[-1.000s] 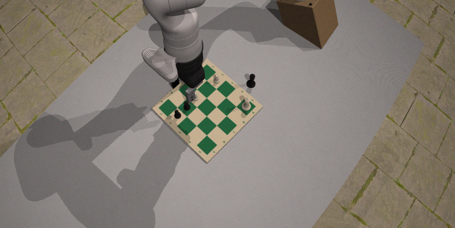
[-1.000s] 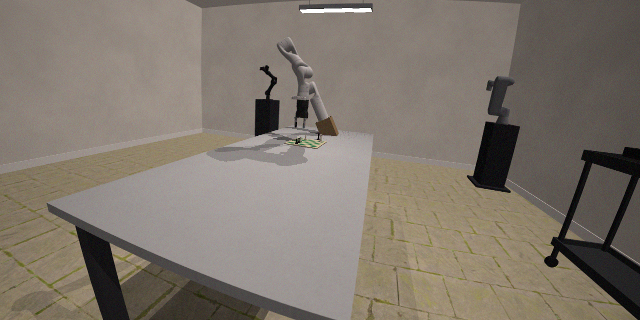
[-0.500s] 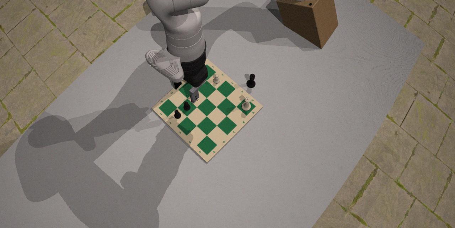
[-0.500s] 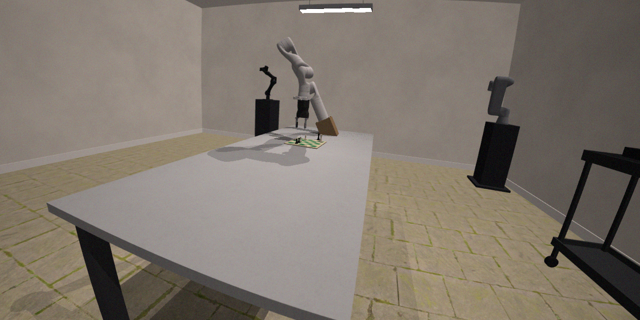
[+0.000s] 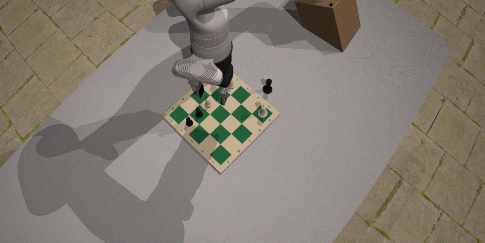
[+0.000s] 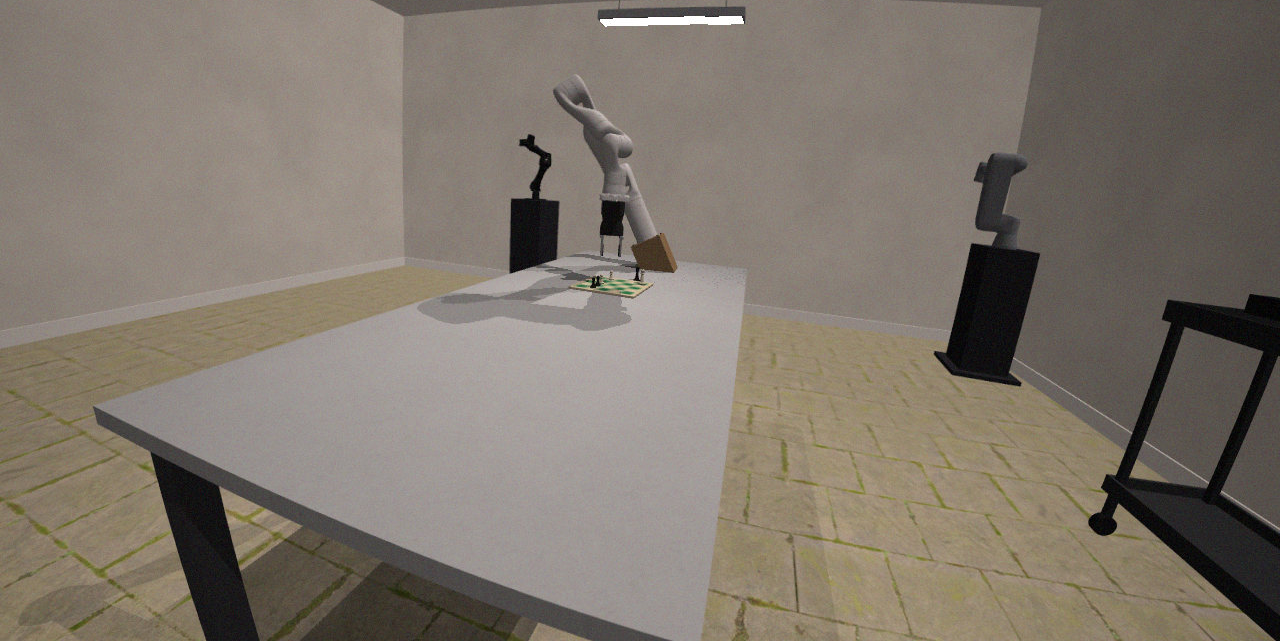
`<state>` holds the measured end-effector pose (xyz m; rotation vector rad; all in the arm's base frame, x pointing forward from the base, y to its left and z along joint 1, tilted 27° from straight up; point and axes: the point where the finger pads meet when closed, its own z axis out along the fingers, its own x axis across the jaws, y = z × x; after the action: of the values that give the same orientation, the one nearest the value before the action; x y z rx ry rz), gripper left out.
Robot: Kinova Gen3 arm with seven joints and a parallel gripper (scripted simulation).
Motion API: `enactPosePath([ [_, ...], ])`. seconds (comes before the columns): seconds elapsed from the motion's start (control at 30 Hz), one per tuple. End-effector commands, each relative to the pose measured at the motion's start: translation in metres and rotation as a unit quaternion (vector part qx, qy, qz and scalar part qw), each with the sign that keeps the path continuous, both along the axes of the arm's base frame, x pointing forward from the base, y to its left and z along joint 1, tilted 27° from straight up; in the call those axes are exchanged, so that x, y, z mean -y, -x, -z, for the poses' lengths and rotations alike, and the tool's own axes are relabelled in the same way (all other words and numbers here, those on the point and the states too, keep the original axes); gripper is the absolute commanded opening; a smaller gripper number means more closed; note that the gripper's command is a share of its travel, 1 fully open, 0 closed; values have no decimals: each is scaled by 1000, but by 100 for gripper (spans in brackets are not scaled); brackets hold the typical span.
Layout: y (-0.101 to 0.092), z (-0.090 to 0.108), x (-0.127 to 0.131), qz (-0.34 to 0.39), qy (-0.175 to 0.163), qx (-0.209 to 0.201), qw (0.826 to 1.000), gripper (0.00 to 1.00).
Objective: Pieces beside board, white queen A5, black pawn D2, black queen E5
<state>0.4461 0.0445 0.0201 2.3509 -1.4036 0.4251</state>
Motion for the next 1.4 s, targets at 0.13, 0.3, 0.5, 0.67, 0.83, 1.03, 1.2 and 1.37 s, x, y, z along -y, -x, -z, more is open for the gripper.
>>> enactPosePath([
  [0.13, 23, 8, -11, -108, 9, -62, 992, 100],
  [0.3, 34, 11, -16, -167, 13, -94, 981, 100],
  [0.5, 59, 17, -25, -291, 22, -159, 943, 100],
  [0.67, 79, 20, -31, -392, 30, -210, 895, 100],
  [0.83, 91, 21, -33, -448, 34, -238, 861, 100],
  [1.03, 112, 23, -36, -546, 42, -286, 786, 100],
  [1.2, 127, 23, -37, -611, 47, -316, 724, 100],
  [1.37, 133, 23, -38, -641, 50, -330, 691, 100],
])
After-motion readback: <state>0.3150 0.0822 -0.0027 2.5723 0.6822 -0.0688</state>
